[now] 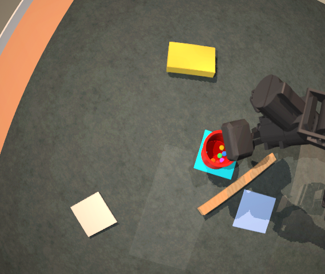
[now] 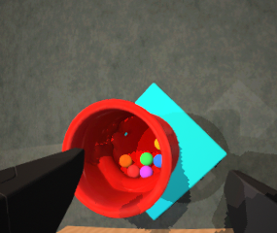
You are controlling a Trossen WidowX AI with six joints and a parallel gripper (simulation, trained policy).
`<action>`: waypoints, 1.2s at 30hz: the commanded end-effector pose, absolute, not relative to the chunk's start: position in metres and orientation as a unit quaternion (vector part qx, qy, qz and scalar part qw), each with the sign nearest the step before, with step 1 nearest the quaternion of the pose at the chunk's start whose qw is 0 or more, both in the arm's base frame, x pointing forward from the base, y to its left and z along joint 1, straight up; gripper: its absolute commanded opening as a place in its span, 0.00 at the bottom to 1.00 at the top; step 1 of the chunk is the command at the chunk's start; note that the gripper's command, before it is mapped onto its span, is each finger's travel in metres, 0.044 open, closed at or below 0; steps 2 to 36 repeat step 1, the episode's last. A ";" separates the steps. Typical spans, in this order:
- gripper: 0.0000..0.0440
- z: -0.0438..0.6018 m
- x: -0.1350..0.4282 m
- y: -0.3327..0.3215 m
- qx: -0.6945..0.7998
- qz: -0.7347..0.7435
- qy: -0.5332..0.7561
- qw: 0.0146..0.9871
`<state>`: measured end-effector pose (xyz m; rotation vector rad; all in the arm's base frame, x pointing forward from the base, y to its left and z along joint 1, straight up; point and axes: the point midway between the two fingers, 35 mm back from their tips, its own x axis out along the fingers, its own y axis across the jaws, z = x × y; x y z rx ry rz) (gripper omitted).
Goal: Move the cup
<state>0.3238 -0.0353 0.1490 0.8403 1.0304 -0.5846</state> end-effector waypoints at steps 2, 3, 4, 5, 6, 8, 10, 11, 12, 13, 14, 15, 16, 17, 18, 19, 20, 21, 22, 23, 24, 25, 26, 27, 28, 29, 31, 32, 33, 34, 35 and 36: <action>0.85 0.163 0.325 -0.038 0.388 -0.262 0.461 0.754; 0.85 0.163 0.325 -0.038 0.388 -0.262 0.461 0.754; 0.85 0.163 0.325 -0.038 0.388 -0.262 0.461 0.754; 0.85 0.163 0.325 -0.038 0.388 -0.262 0.461 0.754; 0.85 0.163 0.325 -0.038 0.388 -0.262 0.461 0.754; 0.85 0.163 0.325 -0.038 0.388 -0.262 0.461 0.754; 0.85 0.163 0.325 -0.038 0.388 -0.262 0.461 0.754; 0.85 0.163 0.325 -0.038 0.388 -0.262 0.461 0.754; 0.85 0.163 0.325 -0.038 0.388 -0.262 0.461 0.754; 0.85 0.163 0.325 -0.038 0.388 -0.262 0.461 0.754; 0.85 0.163 0.325 -0.038 0.388 -0.262 0.461 0.754; 0.85 0.163 0.325 -0.038 0.388 -0.262 0.461 0.754; 0.85 0.163 0.325 -0.038 0.388 -0.262 0.461 0.754; 0.85 0.163 0.325 -0.038 0.388 -0.262 0.461 0.754; 0.85 0.163 0.325 -0.038 0.388 -0.262 0.461 0.754; 0.85 0.163 0.325 -0.038 0.388 -0.262 0.461 0.754; 0.85 0.163 0.325 -0.038 0.388 -0.262 0.461 0.754; 0.85 0.163 0.325 -0.038 0.388 -0.262 0.461 0.754; 0.85 0.163 0.325 -0.038 0.388 -0.262 0.461 0.754; 0.85 0.163 0.325 -0.038 0.388 -0.262 0.461 0.754; 0.85 0.163 0.325 -0.038 0.388 -0.262 0.461 0.754; 0.85 0.163 0.325 -0.038 0.388 -0.262 0.461 0.754; 0.85 0.163 0.325 -0.038 0.388 -0.262 0.461 0.754; 0.85 0.163 0.325 -0.038 0.388 -0.262 0.461 0.754; 0.85 0.163 0.325 -0.038 0.388 -0.262 0.461 0.754; 0.85 0.163 0.325 -0.038 0.388 -0.262 0.461 0.754; 0.85 0.163 0.325 -0.038 0.388 -0.262 0.461 0.754; 0.85 0.163 0.325 -0.038 0.388 -0.262 0.461 0.754; 0.85 0.163 0.325 -0.038 0.388 -0.262 0.461 0.754; 0.85 0.163 0.325 -0.038 0.388 -0.262 0.461 0.754; 0.85 0.163 0.325 -0.038 0.388 -0.262 0.461 0.754; 0.85 0.163 0.325 -0.038 0.388 -0.262 0.461 0.754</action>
